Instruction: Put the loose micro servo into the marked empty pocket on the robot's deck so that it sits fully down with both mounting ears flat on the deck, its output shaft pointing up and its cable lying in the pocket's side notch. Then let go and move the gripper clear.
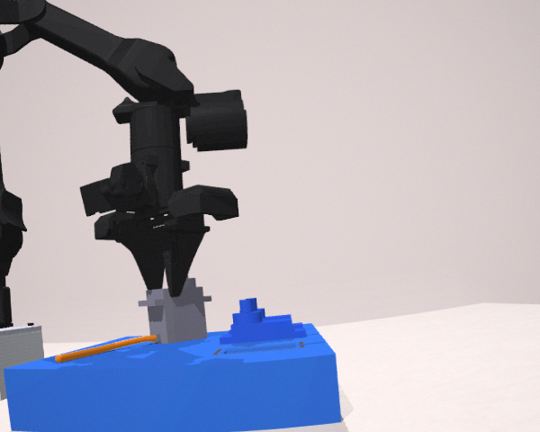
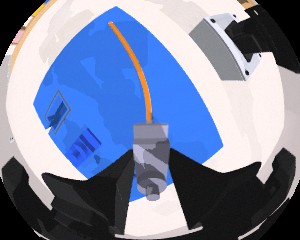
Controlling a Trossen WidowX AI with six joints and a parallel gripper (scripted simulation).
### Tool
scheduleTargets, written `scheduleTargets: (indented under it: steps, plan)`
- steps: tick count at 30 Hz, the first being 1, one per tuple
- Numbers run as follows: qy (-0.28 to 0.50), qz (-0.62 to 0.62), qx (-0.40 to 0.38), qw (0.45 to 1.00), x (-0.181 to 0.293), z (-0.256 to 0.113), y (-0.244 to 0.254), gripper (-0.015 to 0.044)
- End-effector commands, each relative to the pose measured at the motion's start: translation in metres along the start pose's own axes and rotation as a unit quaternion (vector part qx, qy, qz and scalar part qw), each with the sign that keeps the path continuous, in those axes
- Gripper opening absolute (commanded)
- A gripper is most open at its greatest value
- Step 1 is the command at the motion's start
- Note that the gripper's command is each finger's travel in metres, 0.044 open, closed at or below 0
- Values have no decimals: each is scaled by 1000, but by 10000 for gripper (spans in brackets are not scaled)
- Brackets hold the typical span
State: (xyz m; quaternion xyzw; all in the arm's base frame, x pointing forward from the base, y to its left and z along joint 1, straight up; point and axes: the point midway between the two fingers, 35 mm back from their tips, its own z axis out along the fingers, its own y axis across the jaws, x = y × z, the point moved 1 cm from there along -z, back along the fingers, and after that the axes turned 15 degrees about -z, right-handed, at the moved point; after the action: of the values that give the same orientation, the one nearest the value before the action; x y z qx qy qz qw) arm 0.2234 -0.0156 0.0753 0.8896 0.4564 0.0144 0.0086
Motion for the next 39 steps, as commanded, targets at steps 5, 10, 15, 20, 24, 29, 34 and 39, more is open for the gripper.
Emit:
scheduleTargets:
  steps: [5,10,15,20,24,29,34,39]
  plan:
    - [-2,0,0,1000,0,-7,0,0]
    - [-3,0,1,1000,-4,-26,-6,0]
    - [-3,0,1,1000,-9,-29,-13,0]
    - [-3,0,1,1000,-10,-29,-16,0]
    - [-3,0,1,1000,-9,-29,-13,0]
    - [-2,0,0,1000,-1,-29,1,0]
    - [-2,0,0,1000,3,-29,7,0]
    - [-3,0,0,1000,-3,-29,10,0]
